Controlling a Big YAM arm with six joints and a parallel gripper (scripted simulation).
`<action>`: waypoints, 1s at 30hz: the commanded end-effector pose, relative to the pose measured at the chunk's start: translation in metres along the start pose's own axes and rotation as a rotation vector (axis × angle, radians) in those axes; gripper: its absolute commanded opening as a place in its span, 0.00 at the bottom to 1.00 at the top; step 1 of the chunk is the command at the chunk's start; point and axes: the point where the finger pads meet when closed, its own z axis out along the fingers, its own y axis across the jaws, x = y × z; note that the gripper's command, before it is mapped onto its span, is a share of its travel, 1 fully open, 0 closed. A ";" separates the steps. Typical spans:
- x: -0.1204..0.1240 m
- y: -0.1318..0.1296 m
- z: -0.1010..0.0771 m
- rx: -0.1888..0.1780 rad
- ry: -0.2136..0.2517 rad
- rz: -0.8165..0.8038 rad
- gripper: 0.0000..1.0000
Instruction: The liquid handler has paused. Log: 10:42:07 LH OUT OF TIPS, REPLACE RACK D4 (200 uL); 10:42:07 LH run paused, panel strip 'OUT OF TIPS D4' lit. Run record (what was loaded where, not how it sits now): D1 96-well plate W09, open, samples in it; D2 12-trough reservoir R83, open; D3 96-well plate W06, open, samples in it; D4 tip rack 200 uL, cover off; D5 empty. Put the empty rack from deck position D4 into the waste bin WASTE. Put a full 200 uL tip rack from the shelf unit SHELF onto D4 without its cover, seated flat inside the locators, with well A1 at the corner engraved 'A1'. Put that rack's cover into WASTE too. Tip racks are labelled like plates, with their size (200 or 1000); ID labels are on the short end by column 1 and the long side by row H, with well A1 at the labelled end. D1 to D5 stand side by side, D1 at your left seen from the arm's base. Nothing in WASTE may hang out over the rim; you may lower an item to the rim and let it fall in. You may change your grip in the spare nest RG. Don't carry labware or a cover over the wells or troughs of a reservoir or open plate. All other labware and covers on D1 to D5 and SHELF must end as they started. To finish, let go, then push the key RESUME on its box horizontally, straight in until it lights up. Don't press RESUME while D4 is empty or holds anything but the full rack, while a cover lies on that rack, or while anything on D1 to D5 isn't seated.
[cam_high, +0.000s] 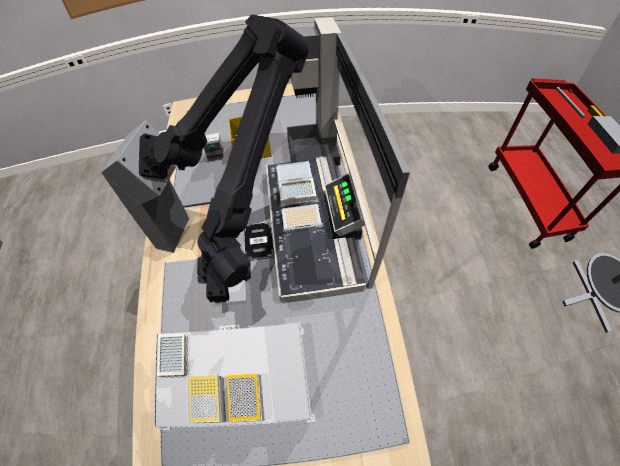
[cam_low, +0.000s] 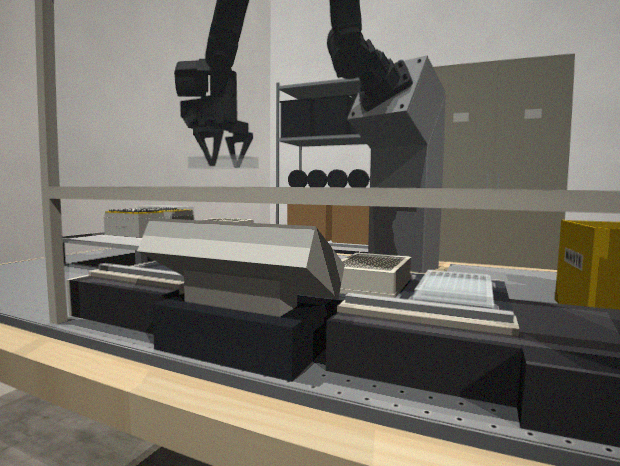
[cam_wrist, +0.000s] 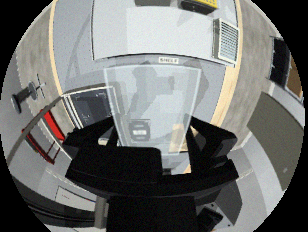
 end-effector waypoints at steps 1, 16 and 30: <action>-0.010 0.037 -0.005 -0.027 -0.018 -0.018 0.00; -0.009 0.056 -0.004 -0.020 -0.018 -0.011 0.00; 0.017 0.058 -0.003 -0.028 -0.017 -0.037 0.00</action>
